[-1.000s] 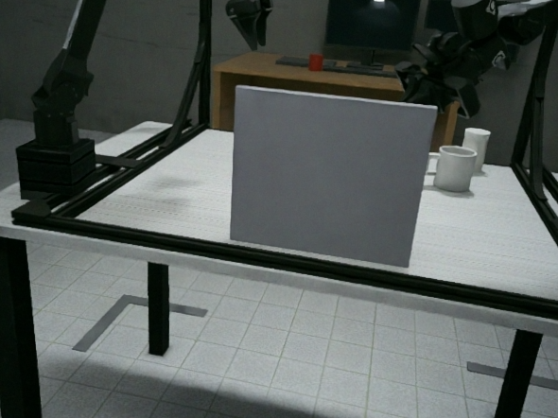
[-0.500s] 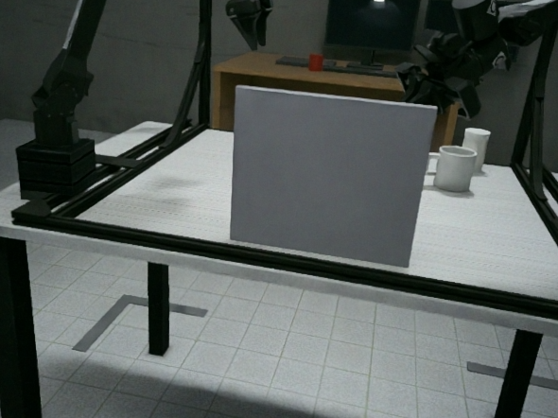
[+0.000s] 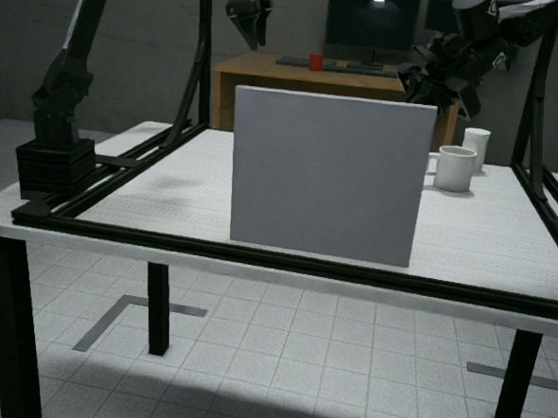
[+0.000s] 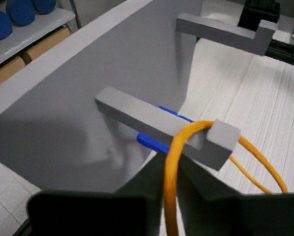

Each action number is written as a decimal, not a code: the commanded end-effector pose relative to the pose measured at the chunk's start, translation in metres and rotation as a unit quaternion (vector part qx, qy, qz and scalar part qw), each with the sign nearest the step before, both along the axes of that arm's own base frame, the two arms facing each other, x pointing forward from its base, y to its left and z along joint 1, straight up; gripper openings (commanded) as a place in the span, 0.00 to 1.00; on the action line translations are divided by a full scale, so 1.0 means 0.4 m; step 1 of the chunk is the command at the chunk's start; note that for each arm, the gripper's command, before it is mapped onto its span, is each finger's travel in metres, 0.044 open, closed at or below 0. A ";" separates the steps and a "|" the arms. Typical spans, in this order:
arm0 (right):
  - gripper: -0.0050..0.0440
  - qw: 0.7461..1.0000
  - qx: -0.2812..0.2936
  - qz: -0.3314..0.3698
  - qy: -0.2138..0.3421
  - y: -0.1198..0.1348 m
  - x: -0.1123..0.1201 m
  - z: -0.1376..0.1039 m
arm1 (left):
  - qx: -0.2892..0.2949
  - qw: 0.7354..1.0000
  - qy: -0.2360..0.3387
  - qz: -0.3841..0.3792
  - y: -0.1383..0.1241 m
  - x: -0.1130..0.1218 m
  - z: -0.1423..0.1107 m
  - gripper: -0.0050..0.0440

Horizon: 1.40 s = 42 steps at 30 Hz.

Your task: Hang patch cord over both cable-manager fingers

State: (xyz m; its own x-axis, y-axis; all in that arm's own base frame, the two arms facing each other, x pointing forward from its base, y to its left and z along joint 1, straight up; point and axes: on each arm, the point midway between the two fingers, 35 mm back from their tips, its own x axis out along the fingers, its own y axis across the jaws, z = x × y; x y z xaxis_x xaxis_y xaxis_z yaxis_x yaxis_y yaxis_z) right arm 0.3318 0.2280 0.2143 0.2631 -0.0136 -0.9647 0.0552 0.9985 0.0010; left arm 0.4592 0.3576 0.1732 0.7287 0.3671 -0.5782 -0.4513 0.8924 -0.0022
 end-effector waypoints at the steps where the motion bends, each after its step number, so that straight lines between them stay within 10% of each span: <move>1: 1.00 1.000 0.009 -0.001 -0.009 -0.004 -0.005 0.022 | 0.010 1.000 -0.010 -0.002 0.000 -0.006 0.031 0.15; 42: 1.00 1.000 0.015 0.004 -0.019 0.000 0.001 0.027 | 0.013 1.000 -0.014 -0.001 0.014 -0.006 -0.028 0.15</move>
State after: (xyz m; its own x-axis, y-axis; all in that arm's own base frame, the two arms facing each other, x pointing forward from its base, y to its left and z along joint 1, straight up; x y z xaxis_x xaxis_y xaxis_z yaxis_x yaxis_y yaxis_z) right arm 0.3327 0.2287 0.2139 0.2680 -0.0097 -0.9634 0.0549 0.9985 0.0052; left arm 0.4562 0.3626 0.1459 0.7307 0.3693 -0.5742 -0.4517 0.8922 -0.0010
